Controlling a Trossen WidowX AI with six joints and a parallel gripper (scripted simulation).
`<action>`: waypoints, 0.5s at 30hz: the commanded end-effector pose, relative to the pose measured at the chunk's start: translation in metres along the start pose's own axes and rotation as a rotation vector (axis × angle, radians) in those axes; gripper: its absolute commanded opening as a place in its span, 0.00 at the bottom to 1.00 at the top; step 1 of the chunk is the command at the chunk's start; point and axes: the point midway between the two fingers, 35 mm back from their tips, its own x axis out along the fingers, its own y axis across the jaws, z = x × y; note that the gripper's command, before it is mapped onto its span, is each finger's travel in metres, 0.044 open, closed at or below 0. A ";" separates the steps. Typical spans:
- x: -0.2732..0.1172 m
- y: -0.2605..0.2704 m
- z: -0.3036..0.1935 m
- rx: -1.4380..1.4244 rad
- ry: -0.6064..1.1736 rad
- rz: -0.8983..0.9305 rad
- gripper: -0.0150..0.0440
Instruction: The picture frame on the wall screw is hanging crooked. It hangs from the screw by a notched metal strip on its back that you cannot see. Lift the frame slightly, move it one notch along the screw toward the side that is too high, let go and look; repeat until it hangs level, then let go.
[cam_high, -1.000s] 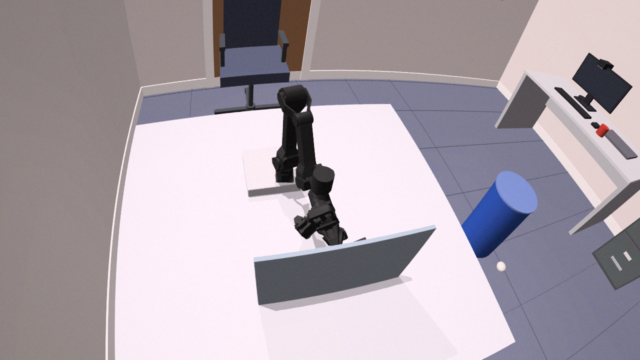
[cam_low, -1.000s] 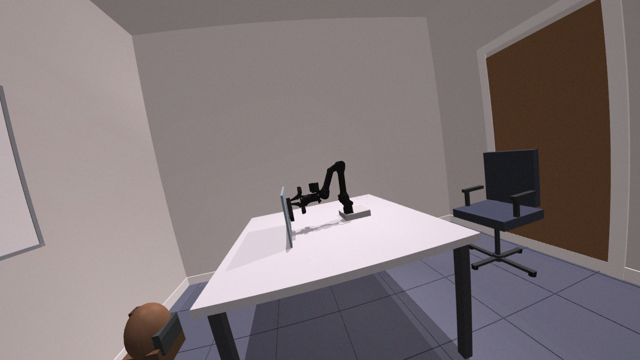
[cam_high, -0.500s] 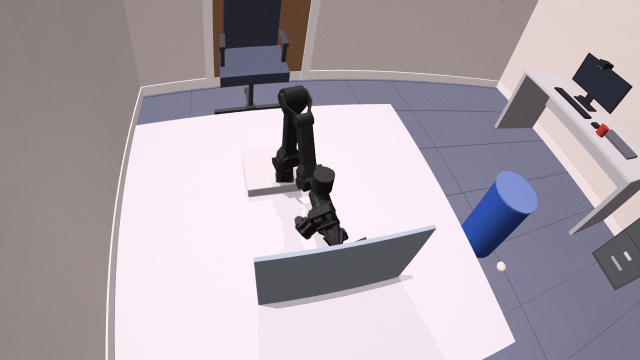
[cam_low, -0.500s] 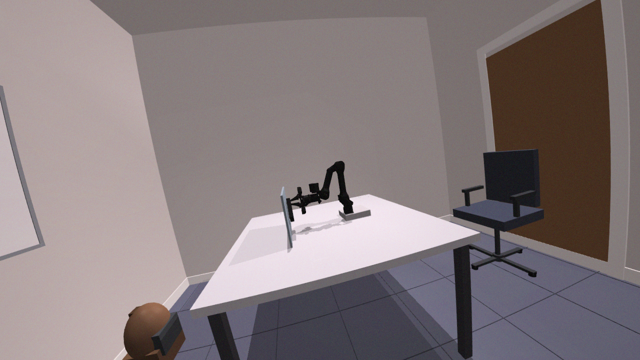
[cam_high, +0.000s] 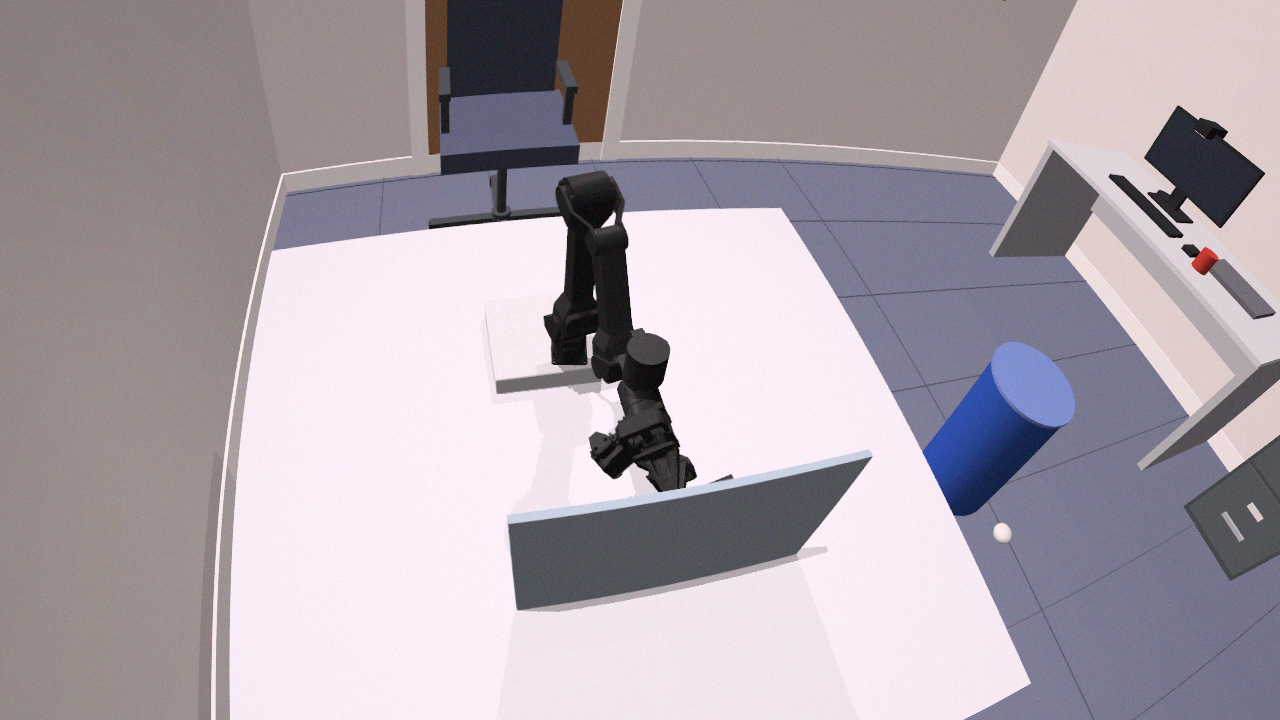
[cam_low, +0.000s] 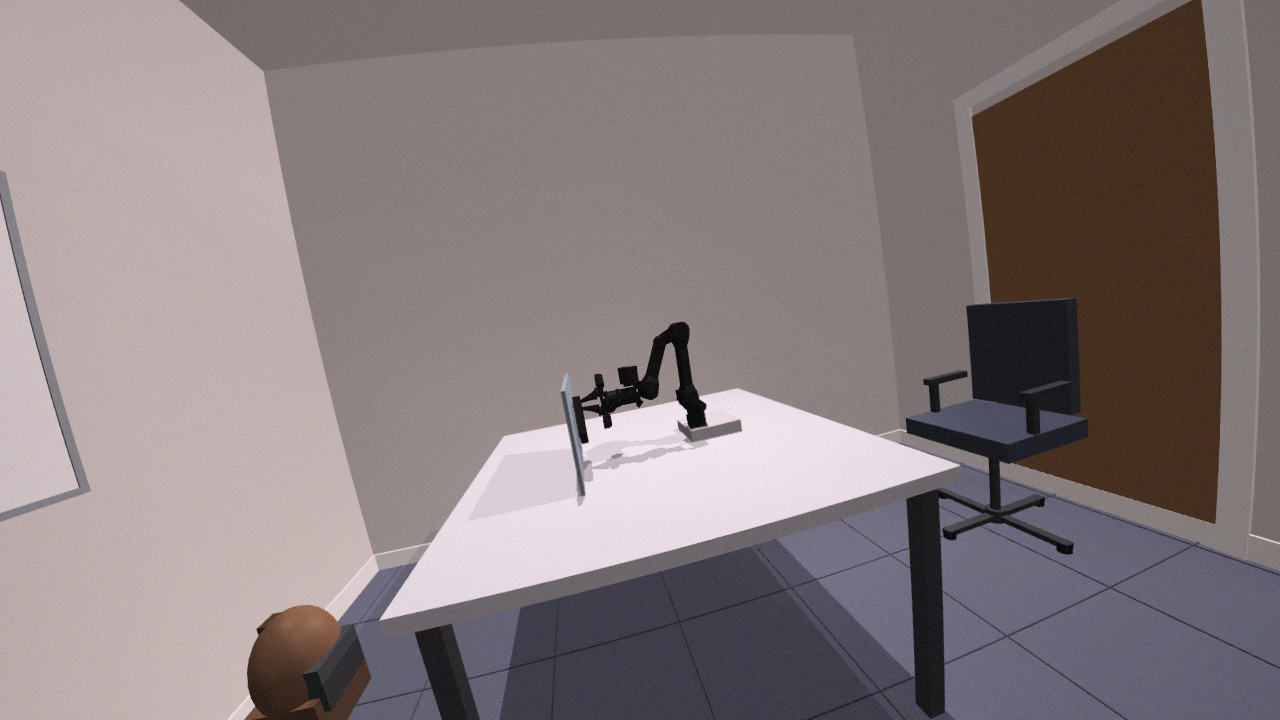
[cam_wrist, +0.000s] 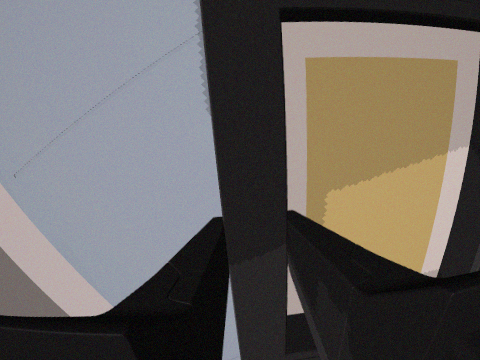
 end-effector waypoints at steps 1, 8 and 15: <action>0.000 0.000 0.000 -0.003 0.000 0.000 0.25; 0.000 0.000 0.000 -0.082 0.000 0.000 0.25; 0.000 0.001 0.000 -0.124 0.000 -0.001 0.25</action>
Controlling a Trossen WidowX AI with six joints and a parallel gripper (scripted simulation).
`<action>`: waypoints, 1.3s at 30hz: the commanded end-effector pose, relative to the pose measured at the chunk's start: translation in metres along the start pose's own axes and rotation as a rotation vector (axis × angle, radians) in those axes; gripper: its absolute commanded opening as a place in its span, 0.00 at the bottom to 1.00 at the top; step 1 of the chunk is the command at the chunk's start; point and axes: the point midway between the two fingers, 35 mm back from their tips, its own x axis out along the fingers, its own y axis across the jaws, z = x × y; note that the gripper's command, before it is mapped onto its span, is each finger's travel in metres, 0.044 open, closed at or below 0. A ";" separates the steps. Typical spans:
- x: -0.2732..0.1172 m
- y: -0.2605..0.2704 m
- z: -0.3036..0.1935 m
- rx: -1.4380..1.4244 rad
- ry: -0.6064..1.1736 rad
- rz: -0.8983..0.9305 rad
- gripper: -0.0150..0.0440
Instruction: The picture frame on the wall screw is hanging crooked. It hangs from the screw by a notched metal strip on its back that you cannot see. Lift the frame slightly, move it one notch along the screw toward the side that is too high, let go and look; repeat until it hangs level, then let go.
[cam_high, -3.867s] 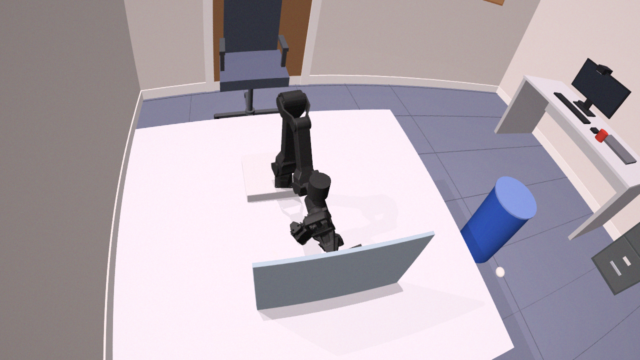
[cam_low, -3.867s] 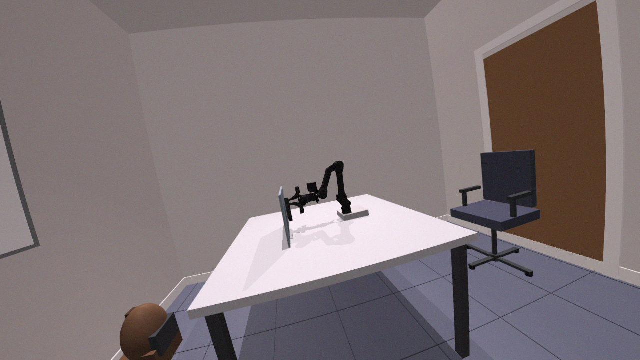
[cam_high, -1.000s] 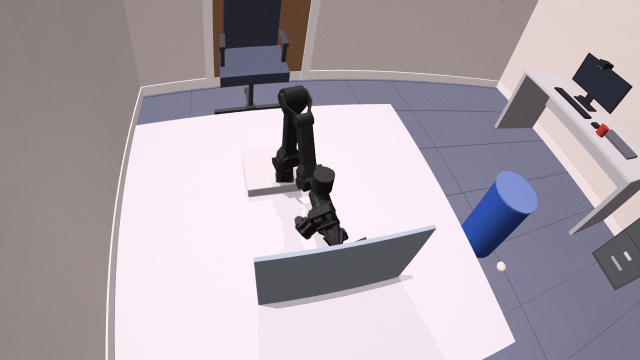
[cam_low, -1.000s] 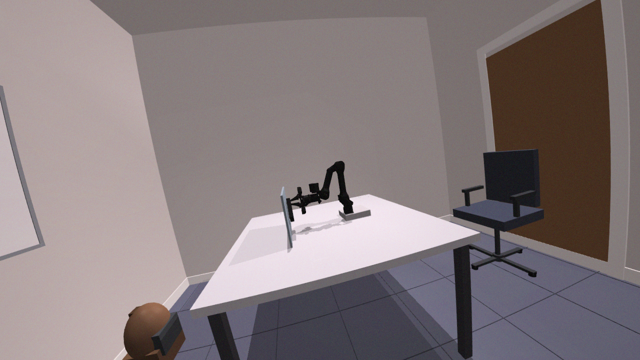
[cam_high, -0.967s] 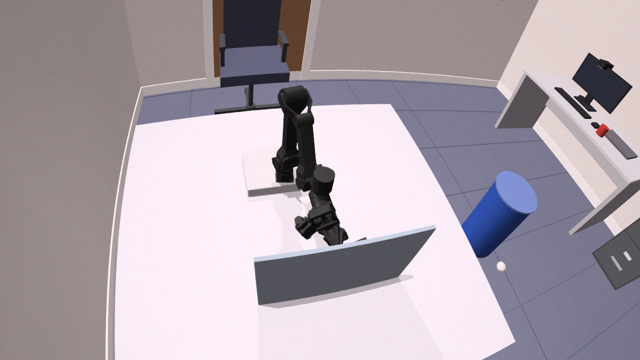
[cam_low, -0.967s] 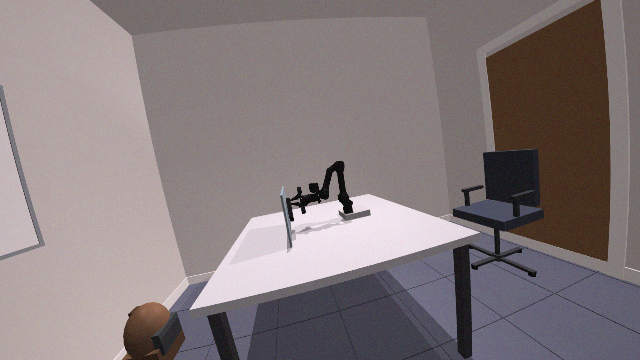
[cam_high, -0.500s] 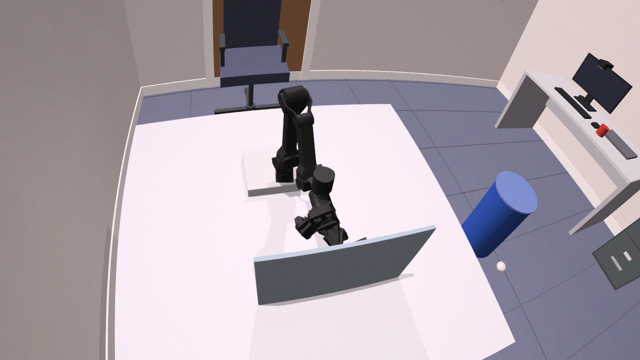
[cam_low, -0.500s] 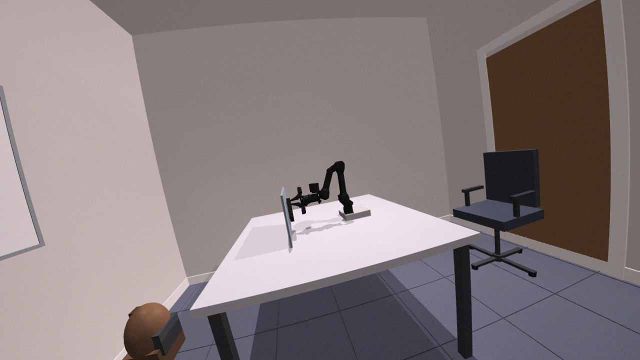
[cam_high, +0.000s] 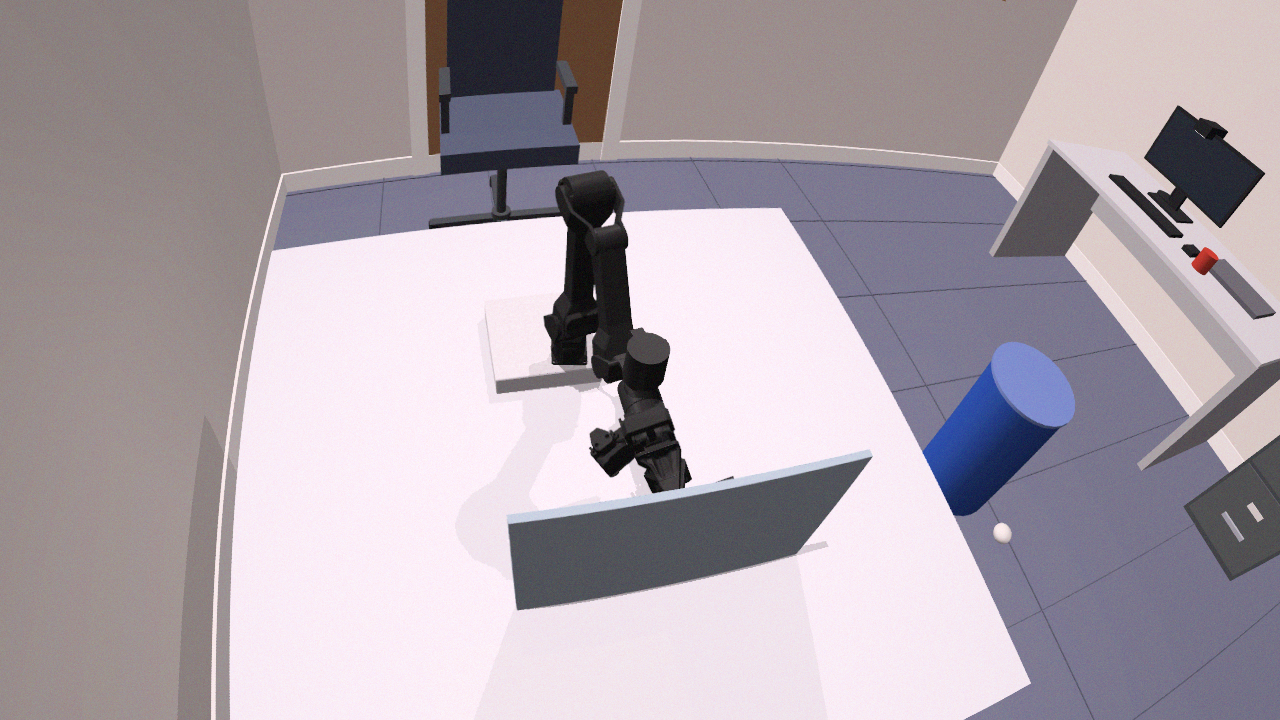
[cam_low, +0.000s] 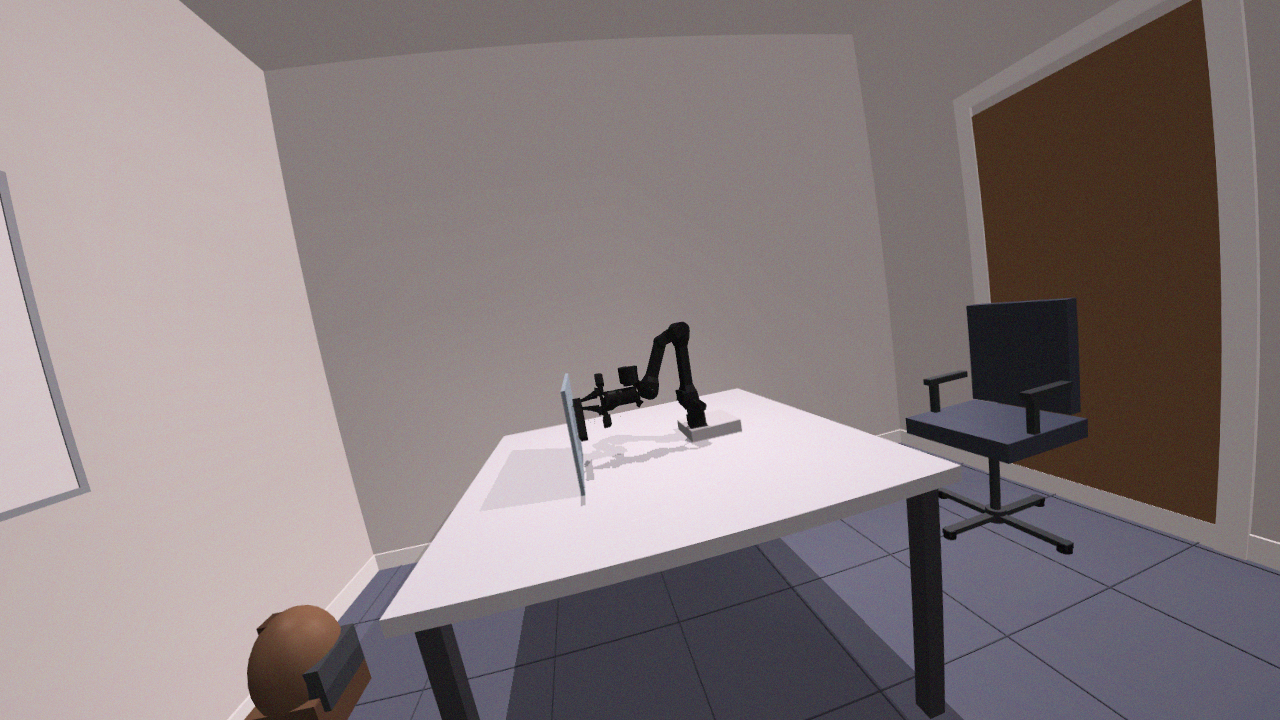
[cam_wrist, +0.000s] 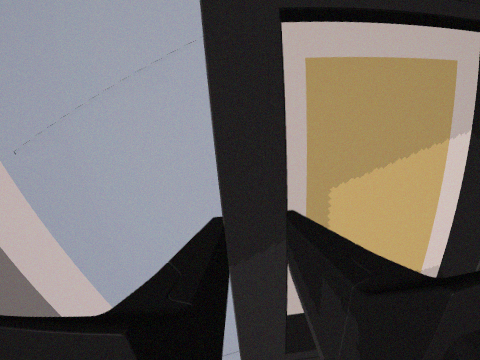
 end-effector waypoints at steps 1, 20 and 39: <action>0.000 0.000 0.000 -0.022 0.001 -0.002 0.25; 0.000 0.001 0.000 -0.127 0.001 -0.003 0.25; 0.000 0.003 -0.001 -0.221 0.000 -0.003 0.25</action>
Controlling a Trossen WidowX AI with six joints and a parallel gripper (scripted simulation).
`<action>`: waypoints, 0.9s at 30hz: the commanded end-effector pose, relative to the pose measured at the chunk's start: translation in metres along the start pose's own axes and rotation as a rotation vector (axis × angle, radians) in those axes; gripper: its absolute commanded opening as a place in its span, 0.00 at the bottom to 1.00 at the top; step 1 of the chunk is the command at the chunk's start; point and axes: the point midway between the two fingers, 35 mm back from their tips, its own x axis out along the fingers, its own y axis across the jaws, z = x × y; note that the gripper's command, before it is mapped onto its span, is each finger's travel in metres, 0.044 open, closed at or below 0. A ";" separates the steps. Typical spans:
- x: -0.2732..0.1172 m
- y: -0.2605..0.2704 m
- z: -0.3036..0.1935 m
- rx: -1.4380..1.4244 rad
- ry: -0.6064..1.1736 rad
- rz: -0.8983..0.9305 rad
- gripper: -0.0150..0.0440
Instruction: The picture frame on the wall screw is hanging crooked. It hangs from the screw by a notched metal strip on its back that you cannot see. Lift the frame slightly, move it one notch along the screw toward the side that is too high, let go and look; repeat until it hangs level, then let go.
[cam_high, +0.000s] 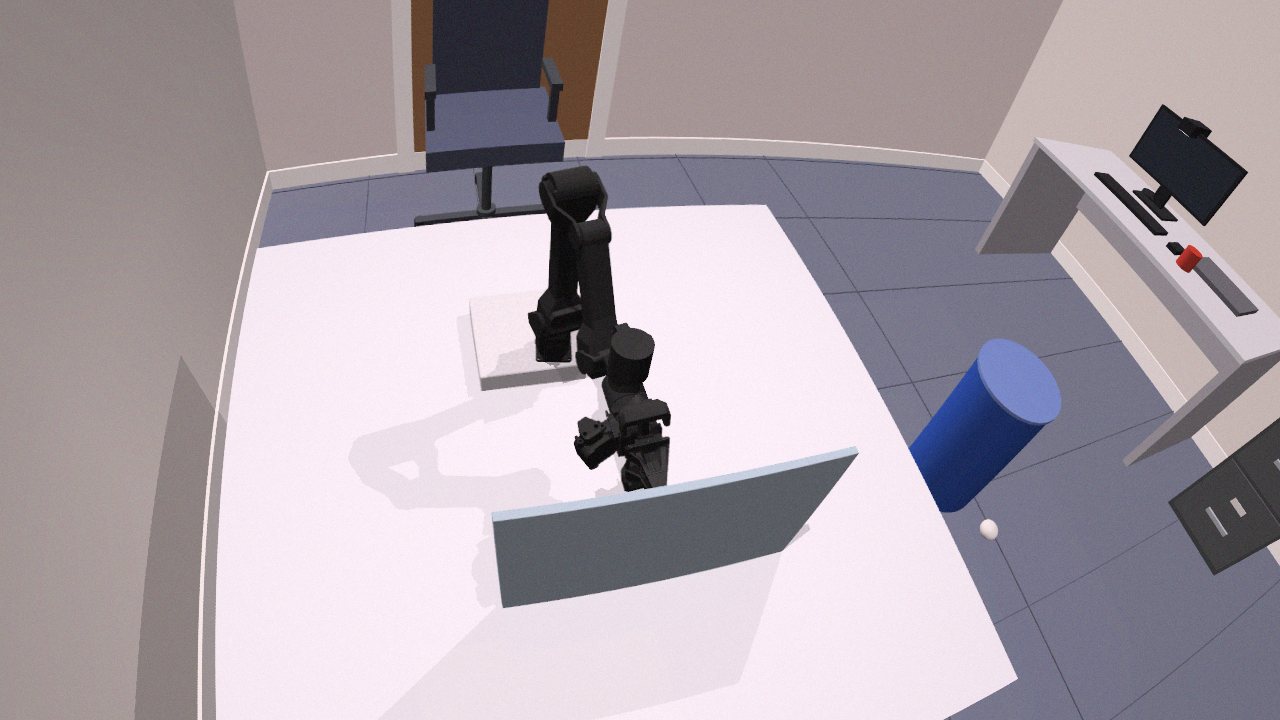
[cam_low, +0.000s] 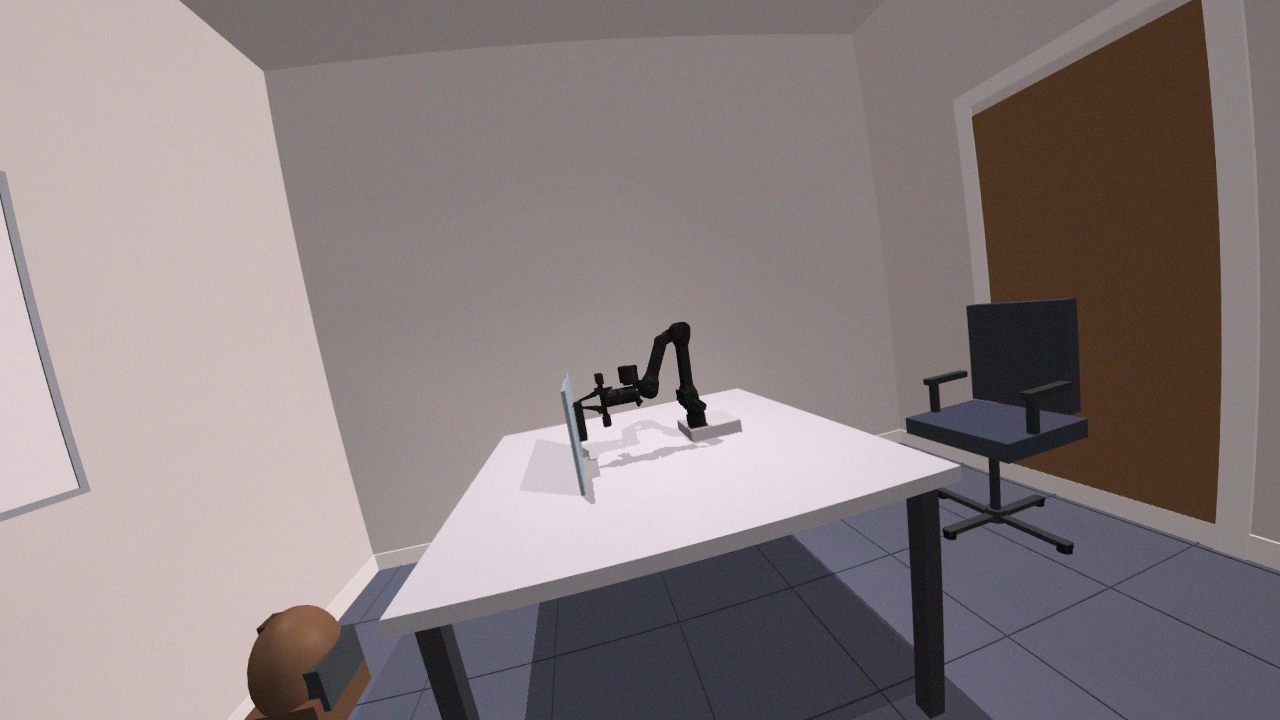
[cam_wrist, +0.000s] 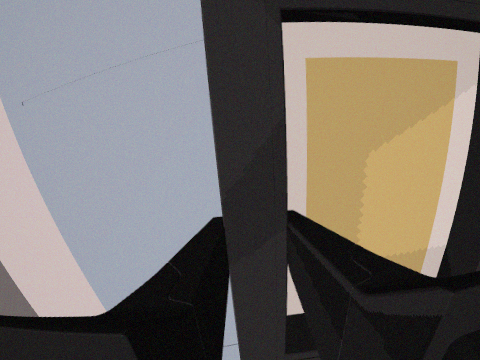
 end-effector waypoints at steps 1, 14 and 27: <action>0.000 0.000 0.000 -0.028 0.001 -0.002 0.25; 0.000 0.001 0.000 -0.091 0.001 -0.002 0.25; 0.000 0.002 0.000 -0.159 0.001 -0.002 0.25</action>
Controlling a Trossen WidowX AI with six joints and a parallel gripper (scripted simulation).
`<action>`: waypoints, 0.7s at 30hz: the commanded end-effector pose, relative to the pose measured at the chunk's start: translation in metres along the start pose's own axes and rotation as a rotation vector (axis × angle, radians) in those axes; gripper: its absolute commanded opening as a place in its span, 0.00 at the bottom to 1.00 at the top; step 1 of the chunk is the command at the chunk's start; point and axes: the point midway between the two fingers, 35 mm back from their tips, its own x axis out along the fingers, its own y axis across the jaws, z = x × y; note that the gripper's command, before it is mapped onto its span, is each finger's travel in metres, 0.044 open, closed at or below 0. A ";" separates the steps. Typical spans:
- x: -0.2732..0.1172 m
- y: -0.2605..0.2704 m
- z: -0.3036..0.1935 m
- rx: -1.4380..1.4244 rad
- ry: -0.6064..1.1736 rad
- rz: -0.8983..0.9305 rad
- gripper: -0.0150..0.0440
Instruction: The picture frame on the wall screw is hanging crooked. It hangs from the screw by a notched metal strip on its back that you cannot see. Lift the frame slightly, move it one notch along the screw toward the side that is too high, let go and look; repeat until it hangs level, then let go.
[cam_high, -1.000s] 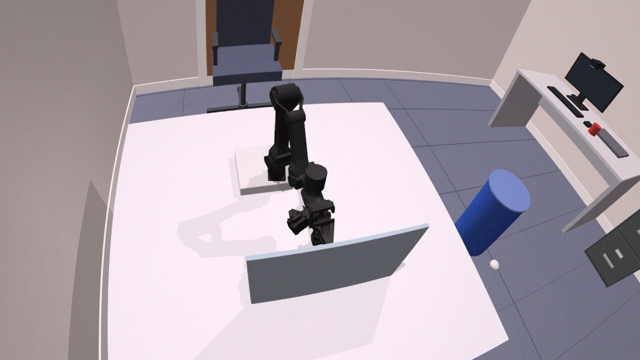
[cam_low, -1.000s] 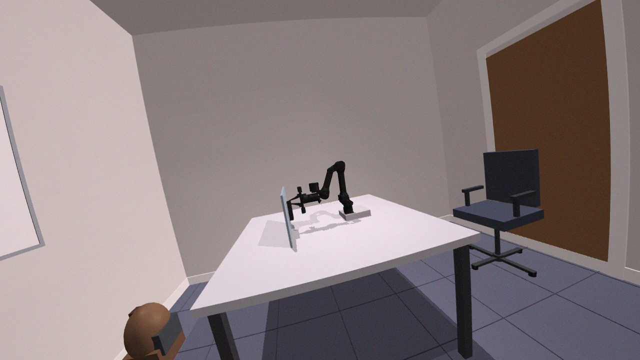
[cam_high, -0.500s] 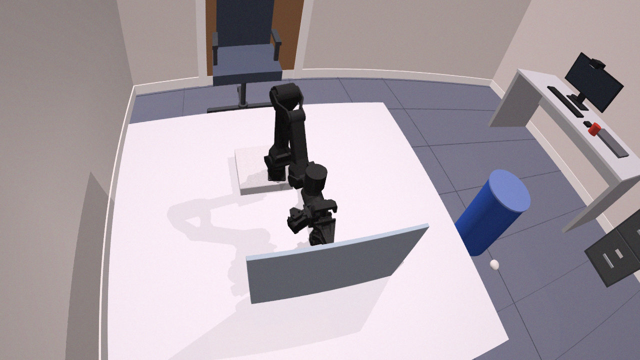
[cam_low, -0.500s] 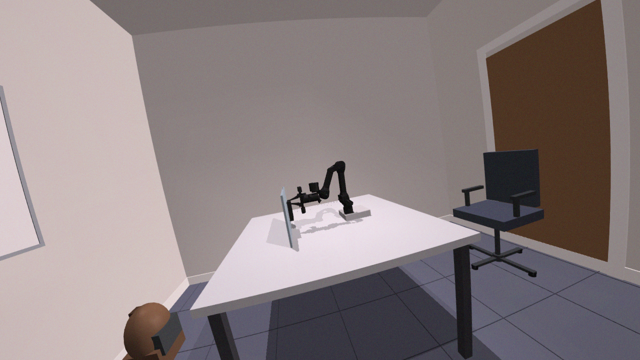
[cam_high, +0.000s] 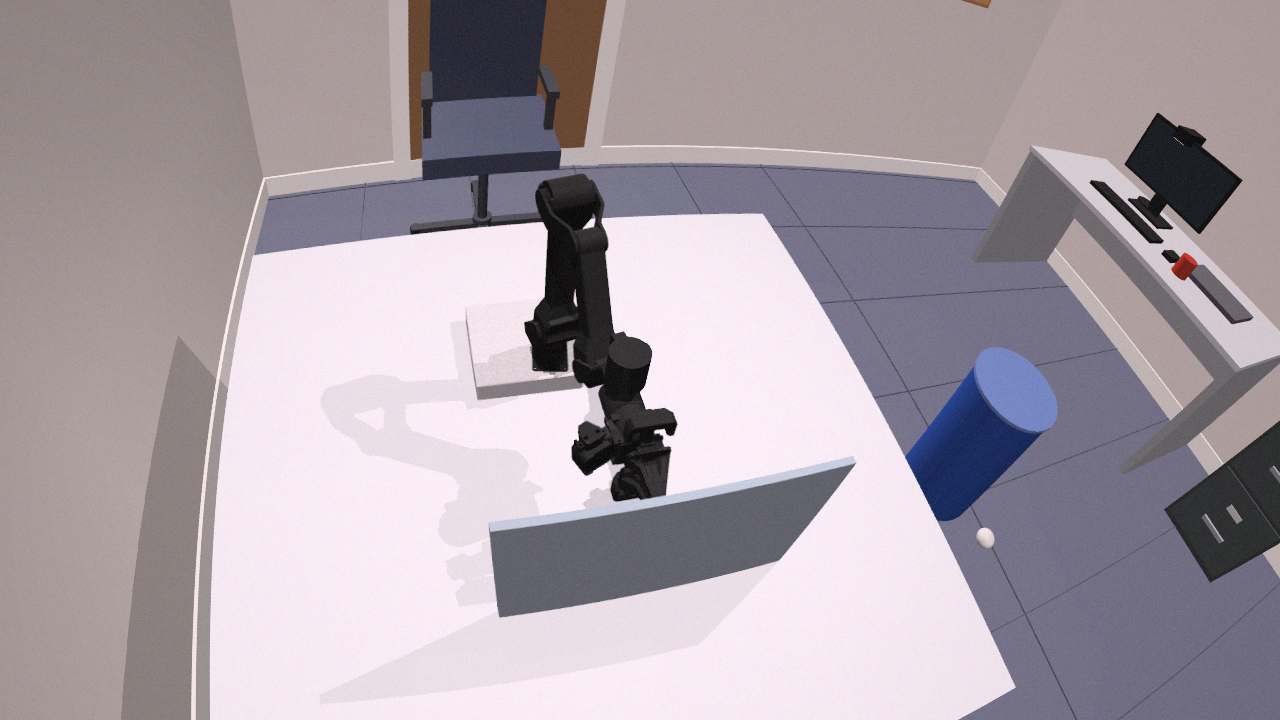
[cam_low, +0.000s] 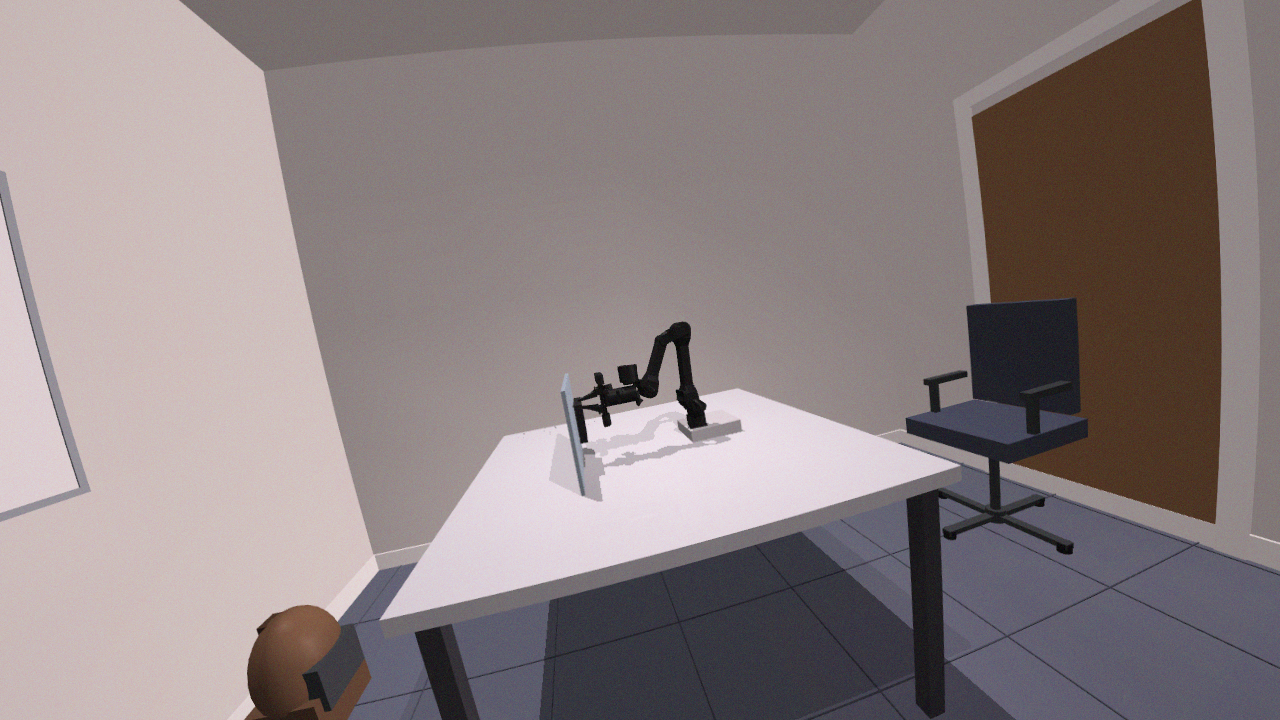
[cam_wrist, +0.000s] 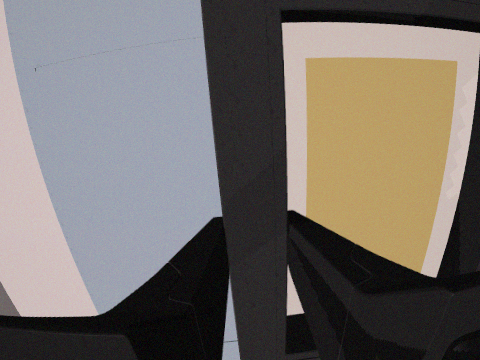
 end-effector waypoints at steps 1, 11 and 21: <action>0.000 0.000 0.000 -0.023 0.000 -0.002 0.25; 0.000 0.000 0.000 -0.016 0.000 0.000 0.61; -0.036 0.003 -0.003 0.147 -0.001 -0.003 0.69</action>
